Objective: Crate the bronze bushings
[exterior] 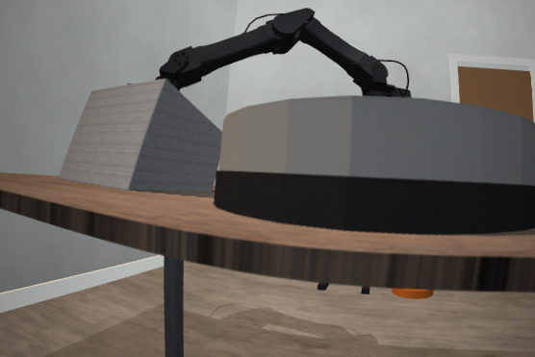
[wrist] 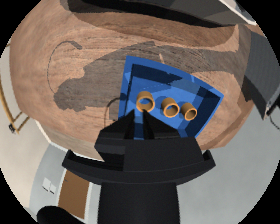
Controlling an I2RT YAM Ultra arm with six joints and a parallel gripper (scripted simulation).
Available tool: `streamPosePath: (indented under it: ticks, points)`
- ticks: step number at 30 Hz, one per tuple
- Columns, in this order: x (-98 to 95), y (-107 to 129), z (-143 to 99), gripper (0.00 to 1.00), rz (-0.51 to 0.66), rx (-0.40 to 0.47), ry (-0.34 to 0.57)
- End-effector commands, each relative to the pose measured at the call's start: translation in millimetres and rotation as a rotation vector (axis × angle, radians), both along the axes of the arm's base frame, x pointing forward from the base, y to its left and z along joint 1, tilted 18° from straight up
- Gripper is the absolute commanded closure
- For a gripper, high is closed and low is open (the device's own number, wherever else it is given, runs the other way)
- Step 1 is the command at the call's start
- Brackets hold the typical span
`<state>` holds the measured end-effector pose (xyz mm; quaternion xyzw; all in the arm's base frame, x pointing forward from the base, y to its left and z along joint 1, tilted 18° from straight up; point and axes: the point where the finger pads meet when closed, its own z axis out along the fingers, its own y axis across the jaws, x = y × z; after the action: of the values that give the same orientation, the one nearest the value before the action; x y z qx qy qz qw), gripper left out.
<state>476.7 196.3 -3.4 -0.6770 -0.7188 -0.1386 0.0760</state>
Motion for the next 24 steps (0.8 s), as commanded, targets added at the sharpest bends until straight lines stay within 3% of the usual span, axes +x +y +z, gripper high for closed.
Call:
streamPosePath:
  ticks: [1, 15, 24]
  points:
    - [7.4, -12.9, 45.9, 0.86, -0.007, 0.013, -0.041]
    - [1.6, -28.1, 90.7, 0.86, -0.008, 0.01, -0.042]
    - [0.4, -30.7, 93.0, 0.86, -0.008, 0.007, -0.033]
